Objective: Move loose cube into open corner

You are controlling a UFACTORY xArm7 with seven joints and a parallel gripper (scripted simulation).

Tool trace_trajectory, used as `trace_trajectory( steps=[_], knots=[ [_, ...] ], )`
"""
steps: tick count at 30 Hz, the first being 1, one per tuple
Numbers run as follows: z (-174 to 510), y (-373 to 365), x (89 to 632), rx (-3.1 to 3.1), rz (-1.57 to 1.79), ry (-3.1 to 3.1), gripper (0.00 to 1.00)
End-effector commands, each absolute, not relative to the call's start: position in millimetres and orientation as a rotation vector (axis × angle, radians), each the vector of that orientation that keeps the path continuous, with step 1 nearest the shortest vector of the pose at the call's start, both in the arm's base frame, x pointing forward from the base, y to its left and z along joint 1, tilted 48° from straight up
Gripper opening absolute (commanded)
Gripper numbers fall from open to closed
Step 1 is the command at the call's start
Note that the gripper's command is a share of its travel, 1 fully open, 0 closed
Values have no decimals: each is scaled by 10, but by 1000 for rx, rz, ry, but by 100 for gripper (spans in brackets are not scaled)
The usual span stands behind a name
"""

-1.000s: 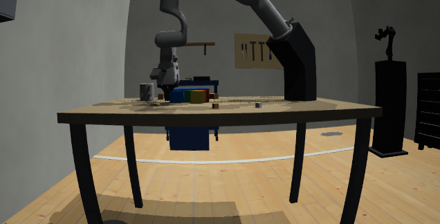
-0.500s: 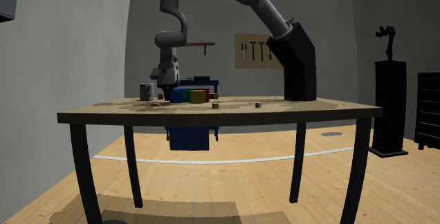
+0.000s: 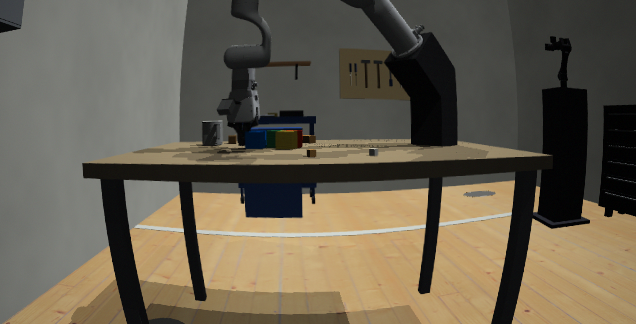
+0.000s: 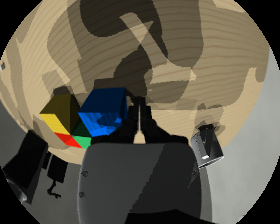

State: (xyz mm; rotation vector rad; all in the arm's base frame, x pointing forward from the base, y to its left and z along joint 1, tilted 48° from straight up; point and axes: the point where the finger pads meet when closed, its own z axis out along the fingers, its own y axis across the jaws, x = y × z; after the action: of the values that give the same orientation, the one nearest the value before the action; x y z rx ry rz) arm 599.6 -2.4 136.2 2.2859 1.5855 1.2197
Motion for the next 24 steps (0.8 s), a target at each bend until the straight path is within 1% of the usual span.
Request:
trace_trajectory(
  steps=[1, 24],
  knots=[
    [1370, -35, 5997, 2284, 1220, 1582, 0],
    [1333, -2, 5942, 2284, 1220, 1582, 0]
  ],
)
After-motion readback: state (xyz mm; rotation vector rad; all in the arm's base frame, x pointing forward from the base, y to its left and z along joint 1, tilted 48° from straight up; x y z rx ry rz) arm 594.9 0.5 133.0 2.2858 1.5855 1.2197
